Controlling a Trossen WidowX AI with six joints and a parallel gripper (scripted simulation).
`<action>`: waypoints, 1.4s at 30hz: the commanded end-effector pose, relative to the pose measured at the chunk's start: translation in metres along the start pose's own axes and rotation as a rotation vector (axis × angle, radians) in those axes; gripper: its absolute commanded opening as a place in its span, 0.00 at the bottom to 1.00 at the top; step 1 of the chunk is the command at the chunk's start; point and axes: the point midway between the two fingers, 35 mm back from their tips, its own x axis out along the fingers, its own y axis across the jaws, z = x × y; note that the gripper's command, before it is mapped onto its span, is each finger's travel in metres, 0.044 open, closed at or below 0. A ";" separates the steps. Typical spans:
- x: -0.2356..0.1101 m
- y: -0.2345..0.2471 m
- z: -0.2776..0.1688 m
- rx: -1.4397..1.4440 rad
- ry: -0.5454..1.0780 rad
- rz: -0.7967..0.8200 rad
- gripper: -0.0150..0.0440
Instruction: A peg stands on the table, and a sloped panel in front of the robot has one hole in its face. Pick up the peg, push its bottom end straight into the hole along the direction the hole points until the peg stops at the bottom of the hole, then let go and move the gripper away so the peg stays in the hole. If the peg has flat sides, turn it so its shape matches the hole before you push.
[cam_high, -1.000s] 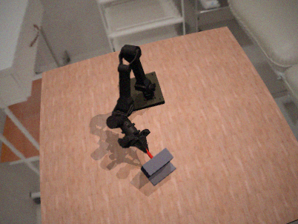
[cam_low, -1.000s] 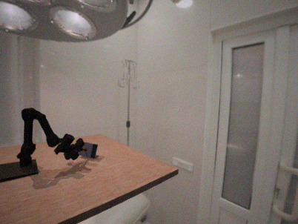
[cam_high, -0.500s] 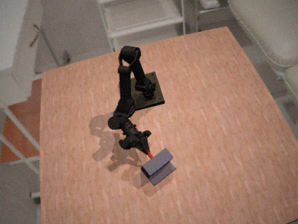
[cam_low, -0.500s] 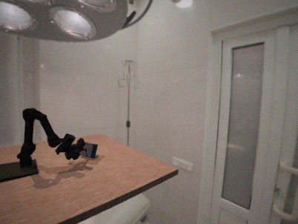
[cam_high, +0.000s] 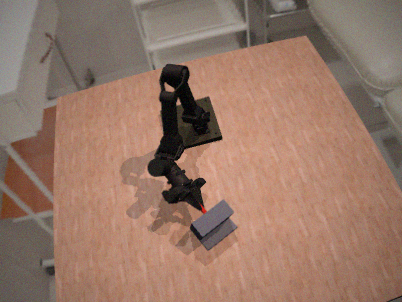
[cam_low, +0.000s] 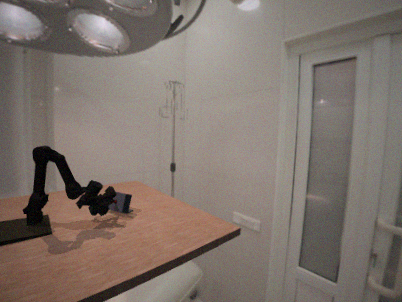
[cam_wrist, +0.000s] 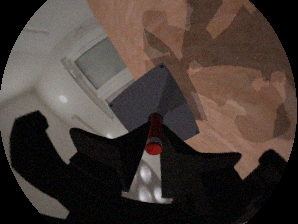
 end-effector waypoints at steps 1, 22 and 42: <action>0.004 0.000 0.001 0.006 -0.003 -0.002 0.25; 0.004 0.000 0.000 0.001 0.001 -0.001 0.52; -0.013 0.000 0.004 0.000 -0.008 -0.014 1.00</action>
